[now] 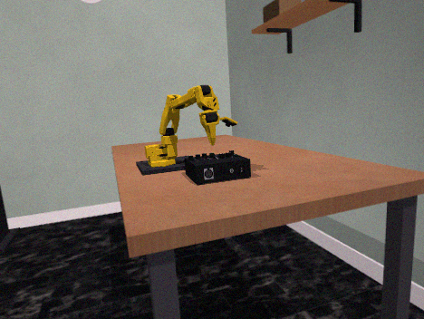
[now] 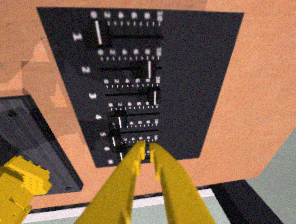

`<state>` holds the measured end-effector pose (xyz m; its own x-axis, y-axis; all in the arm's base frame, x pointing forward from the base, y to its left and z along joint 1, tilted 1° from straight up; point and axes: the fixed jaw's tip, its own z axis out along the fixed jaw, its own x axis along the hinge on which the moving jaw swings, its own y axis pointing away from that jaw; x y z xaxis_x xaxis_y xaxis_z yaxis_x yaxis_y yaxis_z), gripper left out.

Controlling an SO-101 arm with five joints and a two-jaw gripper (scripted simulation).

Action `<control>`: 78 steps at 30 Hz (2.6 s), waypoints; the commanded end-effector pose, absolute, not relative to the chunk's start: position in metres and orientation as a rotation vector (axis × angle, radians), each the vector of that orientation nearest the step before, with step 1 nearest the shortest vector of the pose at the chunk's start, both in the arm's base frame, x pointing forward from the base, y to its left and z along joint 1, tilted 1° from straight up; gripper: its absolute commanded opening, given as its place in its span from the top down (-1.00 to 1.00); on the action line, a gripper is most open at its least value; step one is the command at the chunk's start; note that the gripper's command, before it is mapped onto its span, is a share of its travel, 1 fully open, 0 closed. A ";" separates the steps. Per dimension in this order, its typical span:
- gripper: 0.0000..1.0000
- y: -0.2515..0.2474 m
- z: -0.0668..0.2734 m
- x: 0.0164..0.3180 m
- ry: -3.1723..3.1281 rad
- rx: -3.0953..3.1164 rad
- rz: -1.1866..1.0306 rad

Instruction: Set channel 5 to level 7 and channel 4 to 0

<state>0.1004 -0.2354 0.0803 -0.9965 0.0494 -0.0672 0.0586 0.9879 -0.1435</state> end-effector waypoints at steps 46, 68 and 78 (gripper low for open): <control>1.00 -0.235 0.047 0.104 3.123 0.070 -0.061; 1.00 -0.234 0.043 0.104 3.131 0.069 -0.033; 1.00 -0.232 0.043 0.104 3.133 0.069 -0.026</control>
<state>0.1021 -0.2363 0.0441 -0.9987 0.0492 -0.0152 0.0497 0.9982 -0.0349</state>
